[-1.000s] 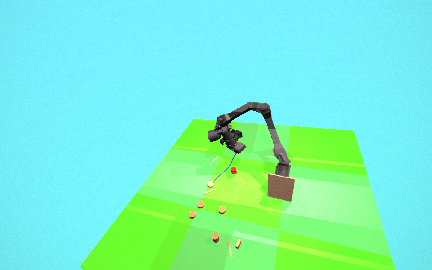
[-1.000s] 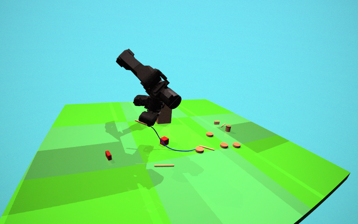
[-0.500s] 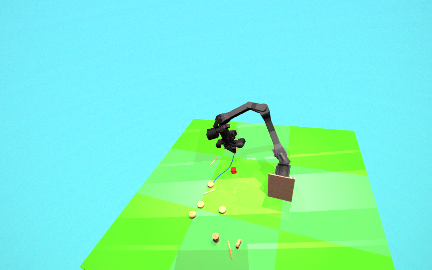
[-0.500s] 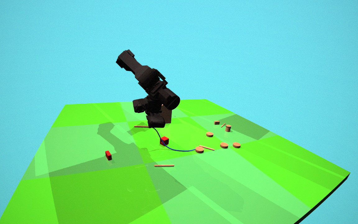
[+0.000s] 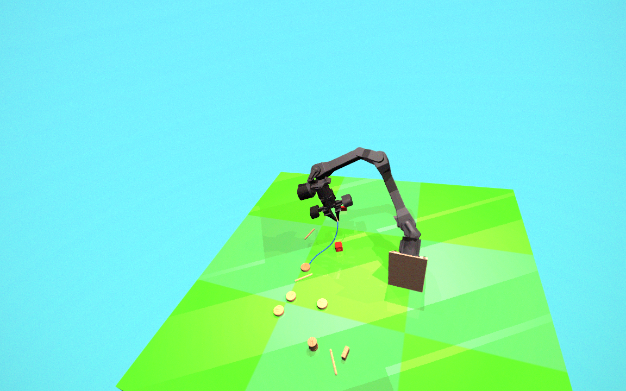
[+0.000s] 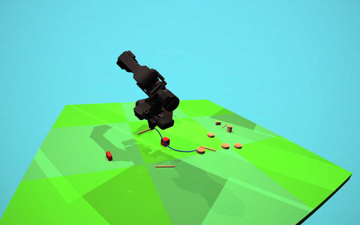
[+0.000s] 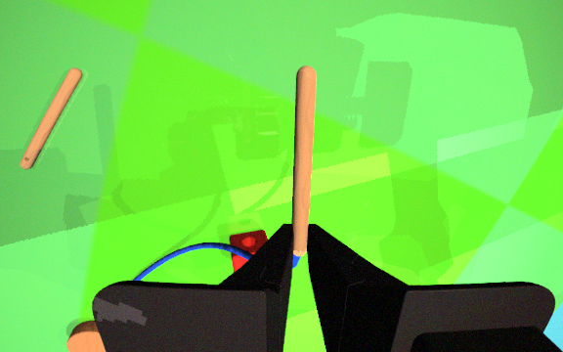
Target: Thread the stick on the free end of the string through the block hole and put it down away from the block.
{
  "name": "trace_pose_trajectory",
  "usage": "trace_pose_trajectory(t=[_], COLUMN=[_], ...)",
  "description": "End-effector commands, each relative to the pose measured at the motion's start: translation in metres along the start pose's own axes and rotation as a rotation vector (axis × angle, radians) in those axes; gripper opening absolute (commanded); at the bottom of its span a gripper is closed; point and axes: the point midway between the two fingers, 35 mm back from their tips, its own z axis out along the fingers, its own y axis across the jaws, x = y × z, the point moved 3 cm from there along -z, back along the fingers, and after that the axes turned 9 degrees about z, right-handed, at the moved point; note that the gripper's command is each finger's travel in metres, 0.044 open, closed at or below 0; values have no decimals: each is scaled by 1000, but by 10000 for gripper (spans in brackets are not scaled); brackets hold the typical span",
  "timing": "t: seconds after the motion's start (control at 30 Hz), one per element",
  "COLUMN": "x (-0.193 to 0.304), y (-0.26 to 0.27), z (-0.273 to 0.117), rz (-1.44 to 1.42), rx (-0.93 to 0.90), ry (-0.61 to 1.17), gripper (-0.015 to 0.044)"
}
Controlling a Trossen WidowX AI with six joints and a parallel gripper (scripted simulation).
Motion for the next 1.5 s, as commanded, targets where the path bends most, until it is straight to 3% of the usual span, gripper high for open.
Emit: trace_pose_trajectory(t=[0.0, 1.47], x=[-2, -24], y=[3, 34], z=[-1, -11], rz=[-124, -1540], rx=[-6, -168], ry=[15, 56], gripper=[0, 0])
